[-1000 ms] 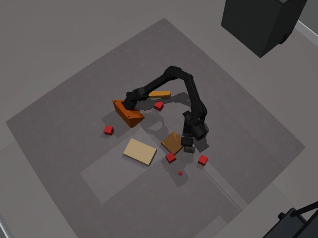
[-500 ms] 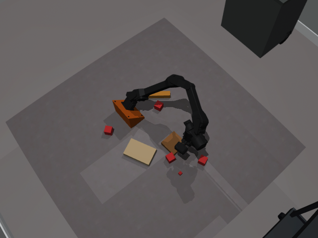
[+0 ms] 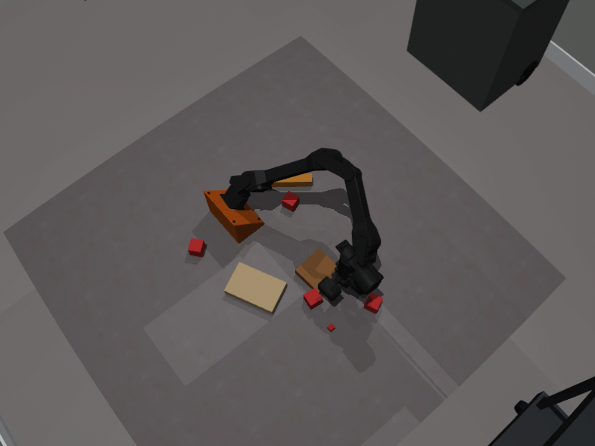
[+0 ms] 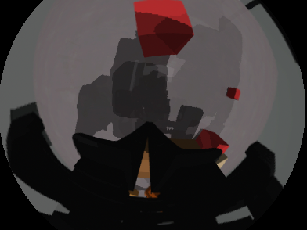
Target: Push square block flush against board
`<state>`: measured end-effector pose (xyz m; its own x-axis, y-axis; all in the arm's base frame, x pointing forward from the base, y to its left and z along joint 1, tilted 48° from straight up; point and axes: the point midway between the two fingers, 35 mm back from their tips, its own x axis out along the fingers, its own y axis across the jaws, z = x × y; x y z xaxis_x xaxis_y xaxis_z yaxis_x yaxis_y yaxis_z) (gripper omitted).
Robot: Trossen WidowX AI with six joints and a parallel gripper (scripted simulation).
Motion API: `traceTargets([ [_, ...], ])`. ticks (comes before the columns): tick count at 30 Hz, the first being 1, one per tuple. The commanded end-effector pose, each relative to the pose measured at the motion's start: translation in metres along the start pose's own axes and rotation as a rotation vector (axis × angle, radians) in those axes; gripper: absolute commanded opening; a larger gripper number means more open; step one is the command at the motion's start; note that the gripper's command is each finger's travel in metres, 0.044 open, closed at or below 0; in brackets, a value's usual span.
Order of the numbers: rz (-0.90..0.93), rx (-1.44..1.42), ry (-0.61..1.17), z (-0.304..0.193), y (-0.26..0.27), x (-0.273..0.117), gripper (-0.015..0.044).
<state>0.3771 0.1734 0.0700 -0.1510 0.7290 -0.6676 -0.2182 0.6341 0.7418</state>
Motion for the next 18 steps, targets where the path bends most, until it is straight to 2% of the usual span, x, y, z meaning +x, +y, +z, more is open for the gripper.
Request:
traceTargets([
  [1, 0.002, 0.009, -0.021, 0.002, -0.002, -0.001, 0.0000],
  [18, 0.002, 0.009, -0.020, -0.012, -0.002, -0.002, 0.0000],
])
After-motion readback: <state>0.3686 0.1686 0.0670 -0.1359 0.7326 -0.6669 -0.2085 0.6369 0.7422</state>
